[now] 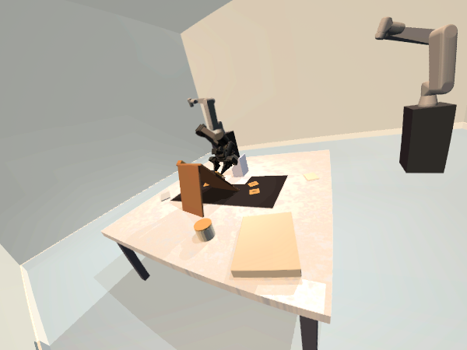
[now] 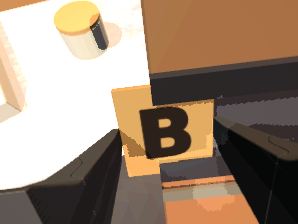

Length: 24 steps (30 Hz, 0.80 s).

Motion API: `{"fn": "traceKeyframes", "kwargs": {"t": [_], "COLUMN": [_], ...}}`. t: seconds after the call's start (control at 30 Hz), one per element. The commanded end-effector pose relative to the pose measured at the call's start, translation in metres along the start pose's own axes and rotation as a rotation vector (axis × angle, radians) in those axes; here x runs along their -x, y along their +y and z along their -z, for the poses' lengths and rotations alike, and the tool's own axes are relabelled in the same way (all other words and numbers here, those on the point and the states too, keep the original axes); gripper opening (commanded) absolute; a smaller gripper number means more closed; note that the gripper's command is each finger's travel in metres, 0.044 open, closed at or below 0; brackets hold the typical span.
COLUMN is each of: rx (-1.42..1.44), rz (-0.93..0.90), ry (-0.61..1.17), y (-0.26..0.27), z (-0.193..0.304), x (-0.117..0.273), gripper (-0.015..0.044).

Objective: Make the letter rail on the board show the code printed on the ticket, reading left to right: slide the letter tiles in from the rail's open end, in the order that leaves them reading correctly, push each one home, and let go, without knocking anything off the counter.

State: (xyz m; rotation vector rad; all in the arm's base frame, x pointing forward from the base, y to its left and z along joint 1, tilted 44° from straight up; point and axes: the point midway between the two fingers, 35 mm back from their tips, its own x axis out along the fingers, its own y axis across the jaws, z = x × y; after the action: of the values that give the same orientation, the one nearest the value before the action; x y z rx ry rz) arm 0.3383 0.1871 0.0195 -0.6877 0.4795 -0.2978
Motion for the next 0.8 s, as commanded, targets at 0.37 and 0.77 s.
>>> {"fn": "traceKeyframes", "kwargs": {"t": [0.37,0.77], "rx": [-0.005,-0.005], "rz": [-0.006,-0.005], "ry": [-0.003,-0.003], "y": [-0.0087,-0.0115], "z": [-0.0016,-0.0009], "x": [0.0008,0.0005], "gripper": [0.0,0.0]}}
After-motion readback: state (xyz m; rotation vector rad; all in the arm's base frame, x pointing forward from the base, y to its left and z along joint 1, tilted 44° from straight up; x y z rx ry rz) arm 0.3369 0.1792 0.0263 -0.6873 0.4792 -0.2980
